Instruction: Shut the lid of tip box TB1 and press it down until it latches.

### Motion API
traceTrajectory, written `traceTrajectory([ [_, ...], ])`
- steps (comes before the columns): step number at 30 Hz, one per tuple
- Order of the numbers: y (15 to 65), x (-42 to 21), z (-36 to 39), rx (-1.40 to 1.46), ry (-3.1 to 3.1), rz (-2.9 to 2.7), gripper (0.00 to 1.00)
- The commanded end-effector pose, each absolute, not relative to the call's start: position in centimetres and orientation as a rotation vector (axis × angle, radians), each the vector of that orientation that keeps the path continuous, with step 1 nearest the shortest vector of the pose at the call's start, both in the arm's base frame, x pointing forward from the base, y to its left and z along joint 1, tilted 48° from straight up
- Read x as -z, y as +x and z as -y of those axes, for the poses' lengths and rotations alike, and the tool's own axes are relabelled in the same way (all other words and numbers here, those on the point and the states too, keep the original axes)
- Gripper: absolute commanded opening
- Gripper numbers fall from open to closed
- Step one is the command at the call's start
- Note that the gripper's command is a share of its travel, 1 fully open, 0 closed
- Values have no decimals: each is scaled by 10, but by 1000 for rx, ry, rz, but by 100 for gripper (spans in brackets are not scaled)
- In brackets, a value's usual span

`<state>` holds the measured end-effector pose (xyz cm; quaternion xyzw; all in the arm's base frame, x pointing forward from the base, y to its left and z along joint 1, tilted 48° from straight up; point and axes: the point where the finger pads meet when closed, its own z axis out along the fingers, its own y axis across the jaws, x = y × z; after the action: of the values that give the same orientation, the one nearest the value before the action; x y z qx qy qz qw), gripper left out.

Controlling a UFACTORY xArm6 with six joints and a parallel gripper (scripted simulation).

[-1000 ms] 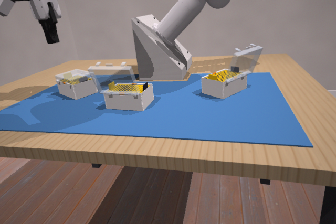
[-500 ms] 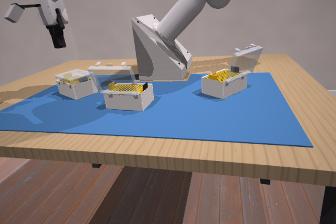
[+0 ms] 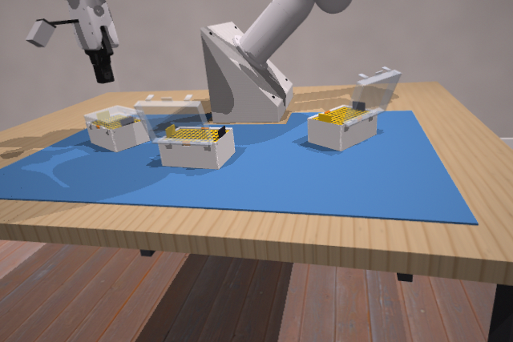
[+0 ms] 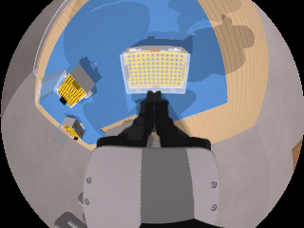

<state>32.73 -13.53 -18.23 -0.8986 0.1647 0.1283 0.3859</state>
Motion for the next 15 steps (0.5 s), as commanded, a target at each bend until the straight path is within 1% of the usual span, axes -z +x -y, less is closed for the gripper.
traceTrajectory([
  [1,320,185,129,-320,-2292,-420,0],
  [15,297,192,107,-320,-2292,-420,0],
])
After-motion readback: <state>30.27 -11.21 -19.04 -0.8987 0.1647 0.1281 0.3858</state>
